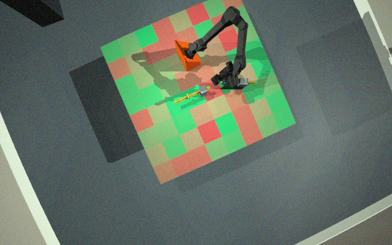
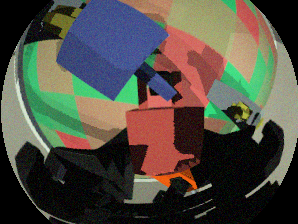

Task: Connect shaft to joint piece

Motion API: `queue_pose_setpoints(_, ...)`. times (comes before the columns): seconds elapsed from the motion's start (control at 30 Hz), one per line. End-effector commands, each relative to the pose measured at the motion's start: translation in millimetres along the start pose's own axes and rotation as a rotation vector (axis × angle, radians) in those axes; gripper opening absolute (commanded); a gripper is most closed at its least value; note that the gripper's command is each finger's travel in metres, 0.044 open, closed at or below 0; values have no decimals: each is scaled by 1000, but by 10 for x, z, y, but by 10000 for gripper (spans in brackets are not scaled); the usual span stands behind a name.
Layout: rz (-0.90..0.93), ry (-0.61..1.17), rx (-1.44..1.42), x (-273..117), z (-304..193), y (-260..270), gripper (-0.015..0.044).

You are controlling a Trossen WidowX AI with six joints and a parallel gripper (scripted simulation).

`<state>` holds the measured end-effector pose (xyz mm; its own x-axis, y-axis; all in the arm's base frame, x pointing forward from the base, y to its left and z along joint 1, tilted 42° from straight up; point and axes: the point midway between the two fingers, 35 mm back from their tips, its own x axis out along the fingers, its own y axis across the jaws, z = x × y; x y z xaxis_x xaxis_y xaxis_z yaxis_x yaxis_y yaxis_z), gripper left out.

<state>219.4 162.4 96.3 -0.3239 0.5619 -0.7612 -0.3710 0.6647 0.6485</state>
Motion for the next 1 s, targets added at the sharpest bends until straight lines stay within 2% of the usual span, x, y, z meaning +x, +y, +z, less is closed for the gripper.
queue_pose_setpoints(0.0,0,-1,2,3,3,-1,182)
queue_pose_setpoints(0.13,0,-1,2,3,3,-1,182)
queue_pose_setpoints(0.2,0,0,0,0,0,0,147)
queue_pose_setpoints(0.37,0,0,0,0,0,0,147)
queue_pose_setpoints(0.57,0,0,0,0,0,0,0)
queue_pose_setpoints(0.97,-20,-46,-107,22,-2,-51,0)
